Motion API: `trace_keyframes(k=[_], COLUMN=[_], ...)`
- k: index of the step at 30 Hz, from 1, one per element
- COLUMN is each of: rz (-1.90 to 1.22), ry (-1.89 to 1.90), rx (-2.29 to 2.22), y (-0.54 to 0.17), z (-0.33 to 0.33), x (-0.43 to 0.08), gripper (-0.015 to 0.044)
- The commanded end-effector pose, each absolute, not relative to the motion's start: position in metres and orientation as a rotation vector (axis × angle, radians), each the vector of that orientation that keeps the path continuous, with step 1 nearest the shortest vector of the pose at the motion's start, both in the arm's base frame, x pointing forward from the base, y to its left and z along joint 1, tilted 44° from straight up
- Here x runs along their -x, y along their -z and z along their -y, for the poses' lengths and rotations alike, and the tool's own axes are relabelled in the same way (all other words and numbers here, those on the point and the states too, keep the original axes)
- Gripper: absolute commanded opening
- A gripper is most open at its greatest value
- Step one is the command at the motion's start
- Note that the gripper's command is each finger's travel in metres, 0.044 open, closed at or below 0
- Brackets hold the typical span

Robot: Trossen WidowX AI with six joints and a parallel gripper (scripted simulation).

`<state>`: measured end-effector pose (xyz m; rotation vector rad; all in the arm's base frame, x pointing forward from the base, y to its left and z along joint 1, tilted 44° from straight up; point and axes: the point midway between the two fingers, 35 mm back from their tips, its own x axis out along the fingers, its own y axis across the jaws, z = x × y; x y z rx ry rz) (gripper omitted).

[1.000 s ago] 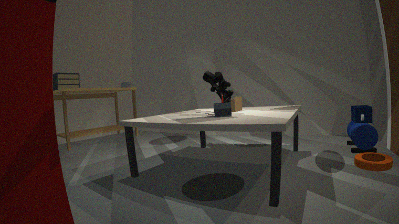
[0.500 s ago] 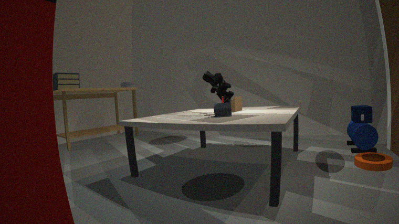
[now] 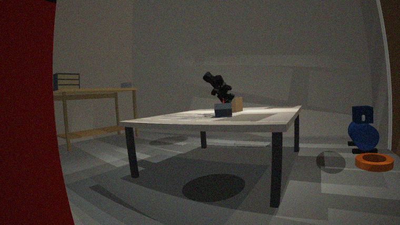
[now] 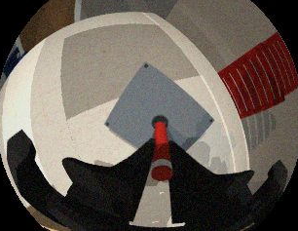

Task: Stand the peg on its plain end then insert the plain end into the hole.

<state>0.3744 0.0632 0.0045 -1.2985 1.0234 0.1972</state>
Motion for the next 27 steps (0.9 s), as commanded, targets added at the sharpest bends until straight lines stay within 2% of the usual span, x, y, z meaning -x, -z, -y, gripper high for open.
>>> trace_keyframes(k=[1, 27], rz=[-1.022, -1.023], ry=[-0.2, -0.197], rx=[1.299, 1.299], y=[-0.0034, -0.0006], z=[-0.0631, -0.0621], x=[-0.3752, -0.3775], gripper=[0.0, 0.0])
